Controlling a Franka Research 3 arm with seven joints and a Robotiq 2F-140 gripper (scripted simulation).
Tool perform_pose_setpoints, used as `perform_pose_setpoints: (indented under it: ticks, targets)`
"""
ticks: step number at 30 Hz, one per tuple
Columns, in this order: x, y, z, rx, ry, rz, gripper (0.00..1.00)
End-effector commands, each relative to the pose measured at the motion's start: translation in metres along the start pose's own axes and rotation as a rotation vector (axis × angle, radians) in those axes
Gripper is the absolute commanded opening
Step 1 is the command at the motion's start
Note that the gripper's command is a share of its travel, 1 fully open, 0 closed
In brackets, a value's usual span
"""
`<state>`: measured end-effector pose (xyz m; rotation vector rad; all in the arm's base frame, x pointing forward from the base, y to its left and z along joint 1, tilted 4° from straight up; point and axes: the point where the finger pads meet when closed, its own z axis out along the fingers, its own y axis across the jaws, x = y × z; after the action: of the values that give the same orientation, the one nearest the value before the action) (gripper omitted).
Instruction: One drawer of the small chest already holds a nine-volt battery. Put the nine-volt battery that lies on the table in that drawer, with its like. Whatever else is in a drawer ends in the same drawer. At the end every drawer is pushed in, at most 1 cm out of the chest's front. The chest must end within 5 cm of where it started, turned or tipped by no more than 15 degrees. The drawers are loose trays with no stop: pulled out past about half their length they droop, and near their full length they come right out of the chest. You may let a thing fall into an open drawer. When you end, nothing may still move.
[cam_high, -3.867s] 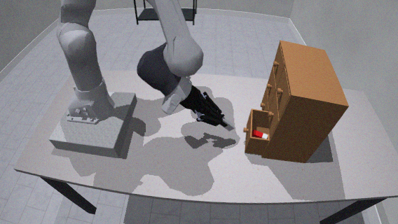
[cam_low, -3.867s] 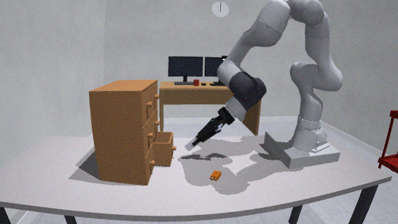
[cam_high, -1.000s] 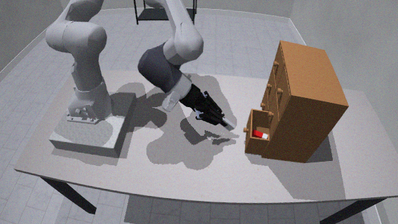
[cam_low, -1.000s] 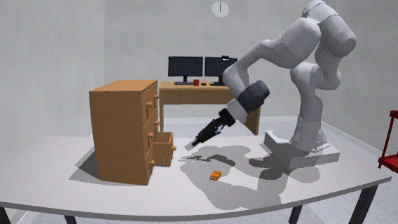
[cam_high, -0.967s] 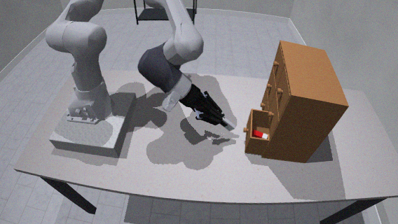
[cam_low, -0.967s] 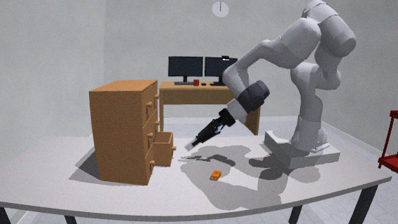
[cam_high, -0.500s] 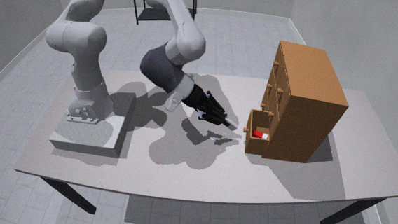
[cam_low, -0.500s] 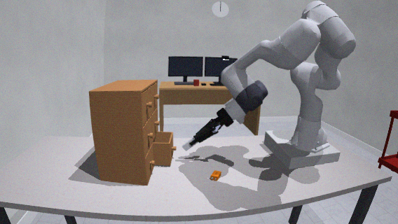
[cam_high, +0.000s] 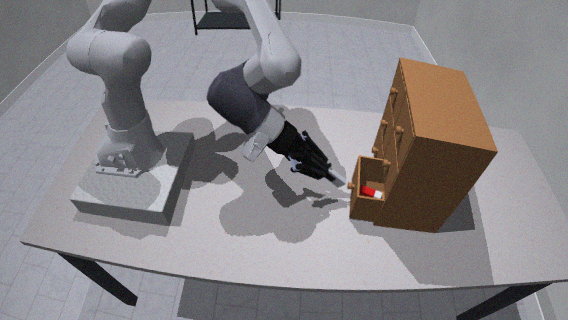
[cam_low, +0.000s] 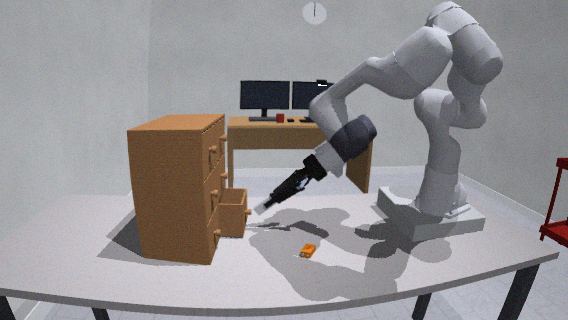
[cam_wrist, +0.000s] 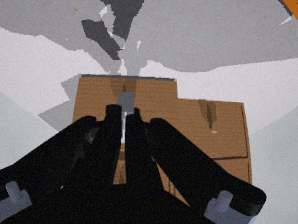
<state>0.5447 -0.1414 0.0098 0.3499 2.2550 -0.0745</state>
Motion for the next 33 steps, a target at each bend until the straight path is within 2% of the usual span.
perform_pose_setpoints:
  ticks: [1,33]
  targets:
    - [-0.002,-0.001,0.004,0.003,0.006,0.006,0.0]
    - [-0.033,-0.001,0.042,0.003,0.006,0.006,0.0]
